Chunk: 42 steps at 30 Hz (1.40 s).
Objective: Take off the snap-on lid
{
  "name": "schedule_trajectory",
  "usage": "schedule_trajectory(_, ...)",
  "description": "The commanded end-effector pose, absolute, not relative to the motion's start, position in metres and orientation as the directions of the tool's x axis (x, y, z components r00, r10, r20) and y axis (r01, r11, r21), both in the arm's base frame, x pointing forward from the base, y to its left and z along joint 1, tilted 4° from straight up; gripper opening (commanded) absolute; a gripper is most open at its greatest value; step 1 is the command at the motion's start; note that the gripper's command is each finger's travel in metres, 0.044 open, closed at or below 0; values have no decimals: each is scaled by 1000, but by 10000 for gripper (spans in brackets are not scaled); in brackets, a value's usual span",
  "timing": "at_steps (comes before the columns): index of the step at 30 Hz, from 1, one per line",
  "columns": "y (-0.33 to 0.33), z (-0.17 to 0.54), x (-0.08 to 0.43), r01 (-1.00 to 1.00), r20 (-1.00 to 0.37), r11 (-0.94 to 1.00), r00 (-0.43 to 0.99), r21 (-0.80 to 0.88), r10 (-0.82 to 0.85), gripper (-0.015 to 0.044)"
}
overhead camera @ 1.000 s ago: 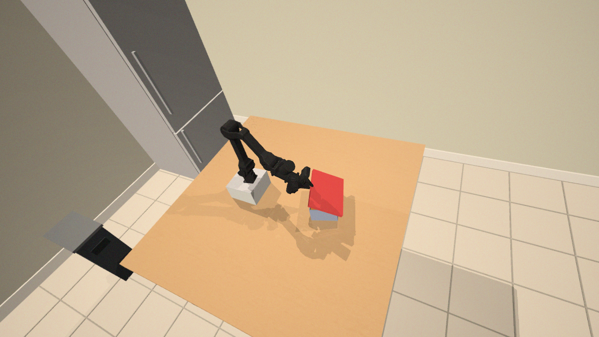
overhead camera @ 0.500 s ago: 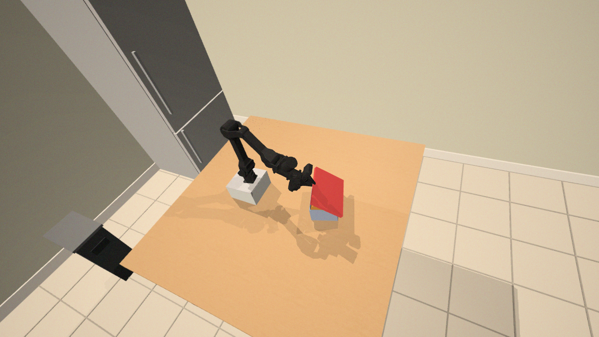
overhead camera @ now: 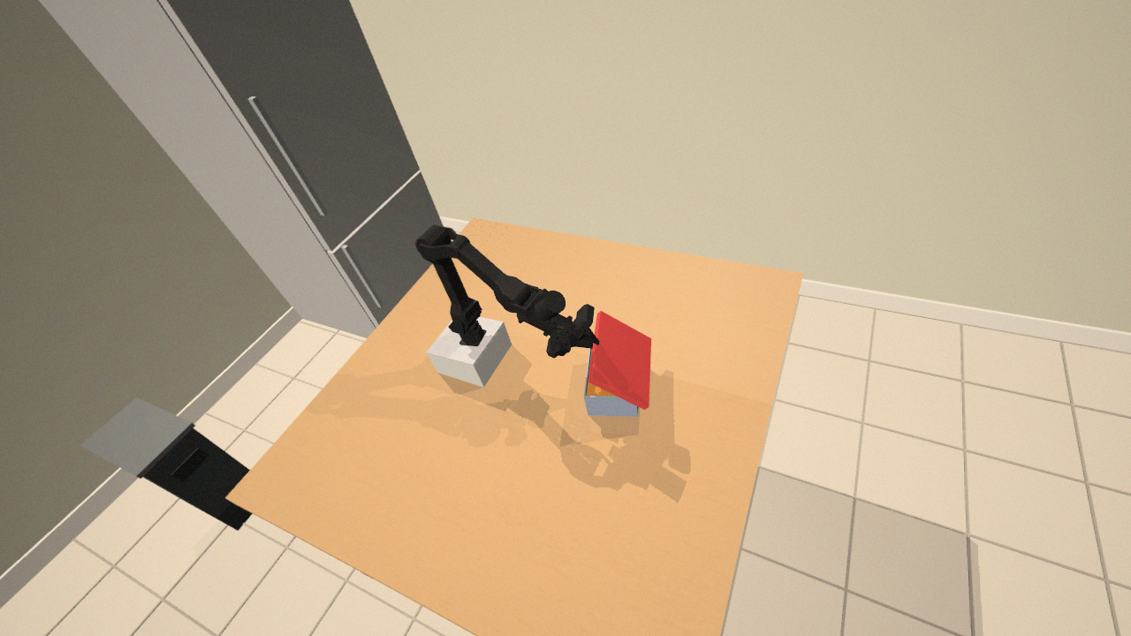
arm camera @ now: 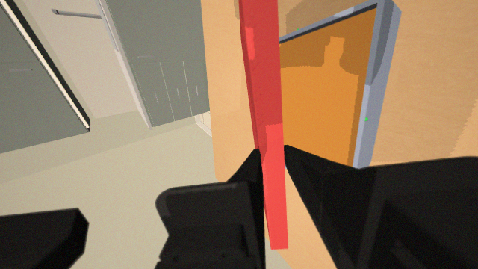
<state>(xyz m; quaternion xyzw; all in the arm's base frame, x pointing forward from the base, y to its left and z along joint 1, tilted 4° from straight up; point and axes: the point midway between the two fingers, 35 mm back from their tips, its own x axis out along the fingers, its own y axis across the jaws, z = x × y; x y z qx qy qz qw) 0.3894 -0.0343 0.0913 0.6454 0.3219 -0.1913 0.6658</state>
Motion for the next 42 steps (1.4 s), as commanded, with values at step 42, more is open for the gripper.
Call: schedule_trajectory(42, -34, 141, 394, 657, -663, 93, 733, 748, 155, 0)
